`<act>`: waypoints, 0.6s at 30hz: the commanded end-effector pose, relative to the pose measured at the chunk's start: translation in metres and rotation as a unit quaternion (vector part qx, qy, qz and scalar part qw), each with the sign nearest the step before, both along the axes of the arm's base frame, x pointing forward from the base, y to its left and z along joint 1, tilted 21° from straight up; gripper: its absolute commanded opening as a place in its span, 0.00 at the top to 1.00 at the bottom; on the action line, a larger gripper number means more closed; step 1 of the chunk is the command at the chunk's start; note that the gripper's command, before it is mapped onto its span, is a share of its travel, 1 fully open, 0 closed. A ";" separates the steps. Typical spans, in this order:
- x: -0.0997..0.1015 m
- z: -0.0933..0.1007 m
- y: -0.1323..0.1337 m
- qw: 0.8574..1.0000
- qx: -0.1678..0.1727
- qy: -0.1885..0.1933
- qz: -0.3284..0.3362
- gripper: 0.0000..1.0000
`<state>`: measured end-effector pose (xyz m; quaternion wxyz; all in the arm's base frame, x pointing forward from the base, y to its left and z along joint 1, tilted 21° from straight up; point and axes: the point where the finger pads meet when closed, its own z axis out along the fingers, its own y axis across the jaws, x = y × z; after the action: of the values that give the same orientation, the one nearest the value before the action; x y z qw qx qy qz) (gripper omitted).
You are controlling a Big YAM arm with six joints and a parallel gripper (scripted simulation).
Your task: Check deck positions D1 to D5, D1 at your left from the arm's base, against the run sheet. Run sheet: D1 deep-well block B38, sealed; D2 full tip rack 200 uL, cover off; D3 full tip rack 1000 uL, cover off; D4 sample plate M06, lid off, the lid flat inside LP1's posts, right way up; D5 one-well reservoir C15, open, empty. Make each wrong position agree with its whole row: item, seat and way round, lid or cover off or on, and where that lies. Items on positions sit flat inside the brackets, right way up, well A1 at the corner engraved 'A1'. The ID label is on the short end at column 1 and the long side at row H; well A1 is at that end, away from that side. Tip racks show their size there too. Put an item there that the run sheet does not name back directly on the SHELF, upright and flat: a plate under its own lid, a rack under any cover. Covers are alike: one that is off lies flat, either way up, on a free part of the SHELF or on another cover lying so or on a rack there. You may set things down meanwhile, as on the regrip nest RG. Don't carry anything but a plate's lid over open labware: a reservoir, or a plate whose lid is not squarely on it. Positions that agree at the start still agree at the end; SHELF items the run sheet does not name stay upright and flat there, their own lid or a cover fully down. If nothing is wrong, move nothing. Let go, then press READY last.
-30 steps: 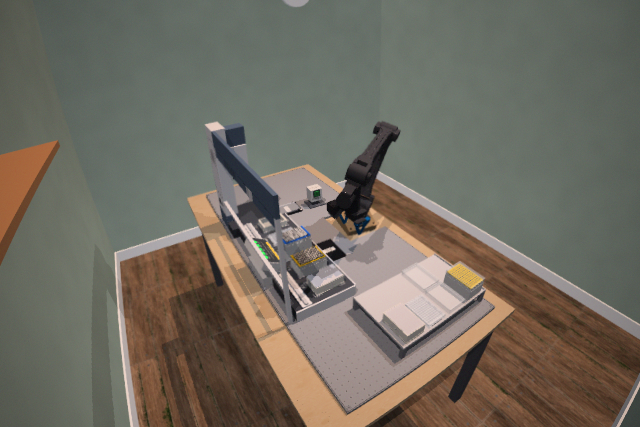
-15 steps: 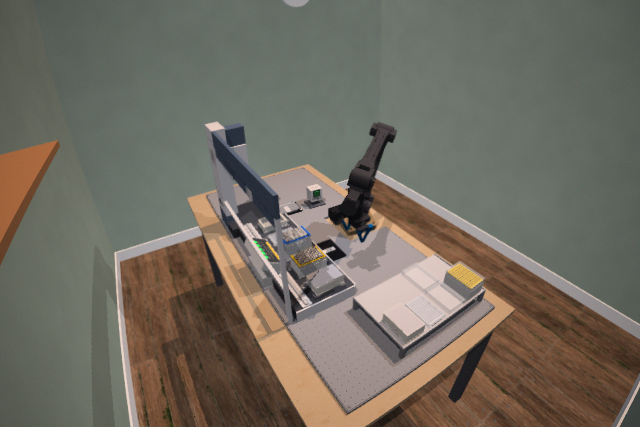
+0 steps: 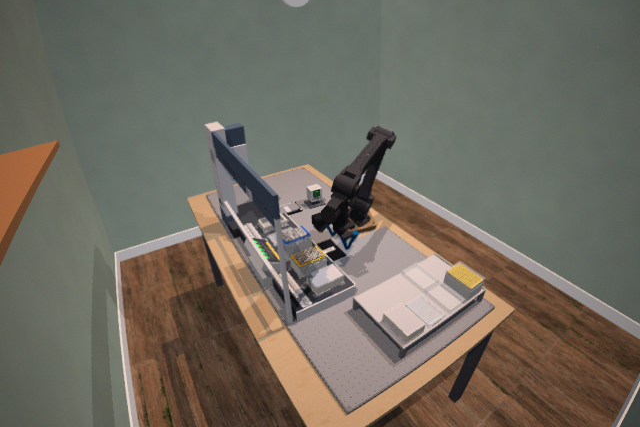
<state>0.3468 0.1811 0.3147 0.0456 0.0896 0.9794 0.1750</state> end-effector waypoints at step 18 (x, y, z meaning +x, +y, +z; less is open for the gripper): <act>0.076 0.050 -0.013 0.998 0.013 -0.054 0.009 0.00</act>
<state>0.4193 0.1684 0.3180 0.0448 0.0877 0.9798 0.1740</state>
